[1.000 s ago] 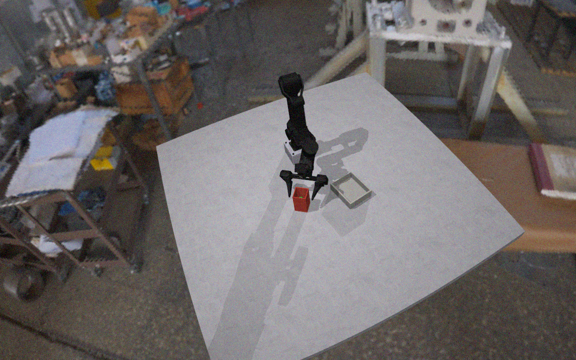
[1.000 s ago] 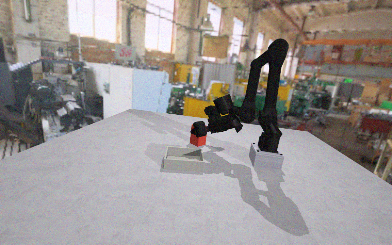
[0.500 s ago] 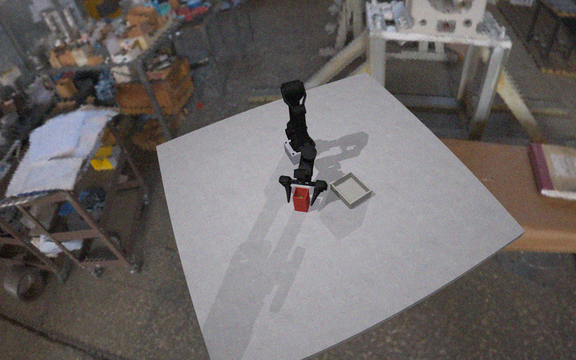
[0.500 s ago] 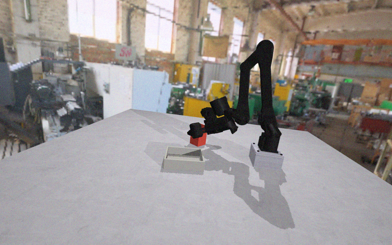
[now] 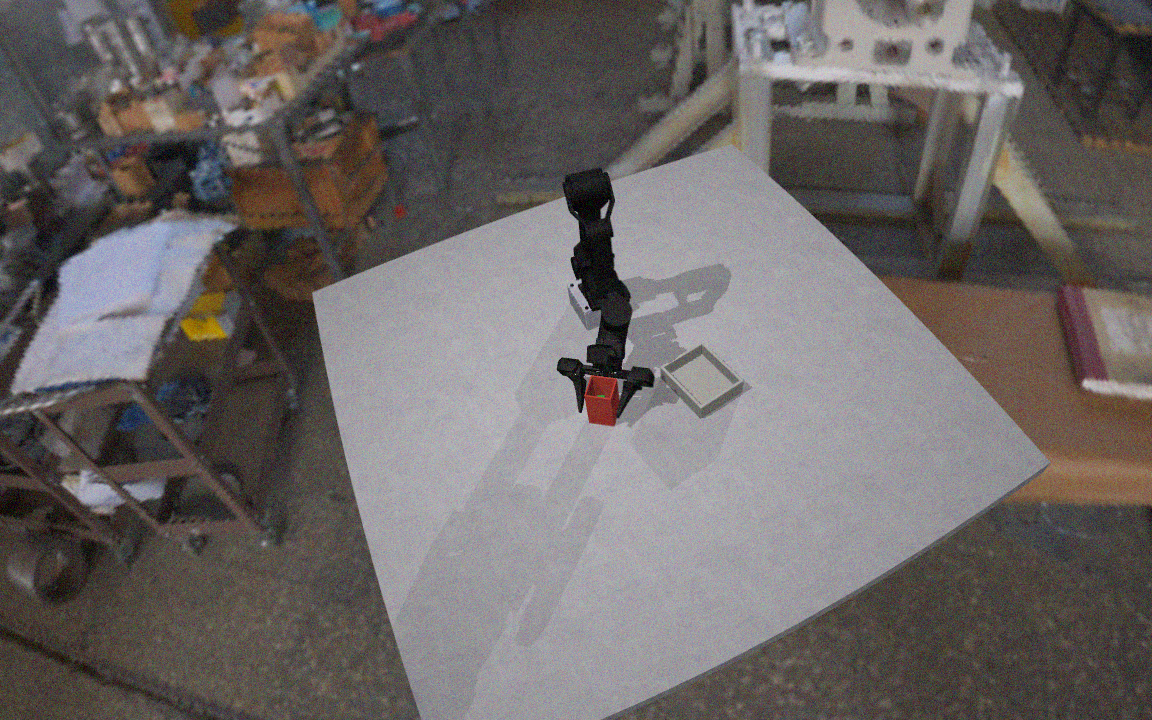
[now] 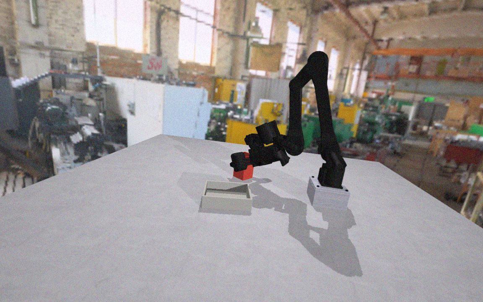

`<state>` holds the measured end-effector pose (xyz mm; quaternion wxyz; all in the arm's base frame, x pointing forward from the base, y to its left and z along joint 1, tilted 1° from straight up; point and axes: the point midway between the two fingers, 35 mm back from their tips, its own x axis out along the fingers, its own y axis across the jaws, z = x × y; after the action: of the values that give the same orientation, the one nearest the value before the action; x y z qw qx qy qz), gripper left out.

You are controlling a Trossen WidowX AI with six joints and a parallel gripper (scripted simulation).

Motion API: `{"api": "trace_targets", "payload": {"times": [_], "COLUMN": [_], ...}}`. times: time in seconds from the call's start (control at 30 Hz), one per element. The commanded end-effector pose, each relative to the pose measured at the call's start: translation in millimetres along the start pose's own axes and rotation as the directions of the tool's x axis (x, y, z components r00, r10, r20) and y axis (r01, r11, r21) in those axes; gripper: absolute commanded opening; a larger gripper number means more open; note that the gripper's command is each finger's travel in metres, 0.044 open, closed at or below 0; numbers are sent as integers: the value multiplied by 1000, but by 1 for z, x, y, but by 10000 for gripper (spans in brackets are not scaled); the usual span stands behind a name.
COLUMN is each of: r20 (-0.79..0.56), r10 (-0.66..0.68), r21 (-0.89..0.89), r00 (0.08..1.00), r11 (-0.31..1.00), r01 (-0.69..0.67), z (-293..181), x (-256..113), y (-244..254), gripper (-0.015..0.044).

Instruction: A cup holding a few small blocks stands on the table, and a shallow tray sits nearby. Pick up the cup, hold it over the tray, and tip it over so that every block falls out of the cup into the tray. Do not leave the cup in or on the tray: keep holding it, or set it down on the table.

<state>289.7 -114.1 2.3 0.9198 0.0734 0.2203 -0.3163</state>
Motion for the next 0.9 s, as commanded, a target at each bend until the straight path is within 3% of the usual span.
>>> {"api": "trace_targets", "payload": {"times": [0.0, 0.17, 0.27, 0.67, 0.87], "r20": [-5, -5, -5, -5, -5], "r10": [3, 3, 3, 3, 3], "r21": [-6, -6, -6, -6, -6], "r00": [1000, 1000, 1000, 1000, 1000], "r11": [1000, 1000, 1000, 1000, 1000], "r01": [-3, -3, -3, -3, -3], "z": [-2, -2, -2, -2, 5], "x": [1, 1, 1, 1, -1], "y": [1, 1, 1, 1, 1], "gripper": [338, 338, 259, 179, 21]}}
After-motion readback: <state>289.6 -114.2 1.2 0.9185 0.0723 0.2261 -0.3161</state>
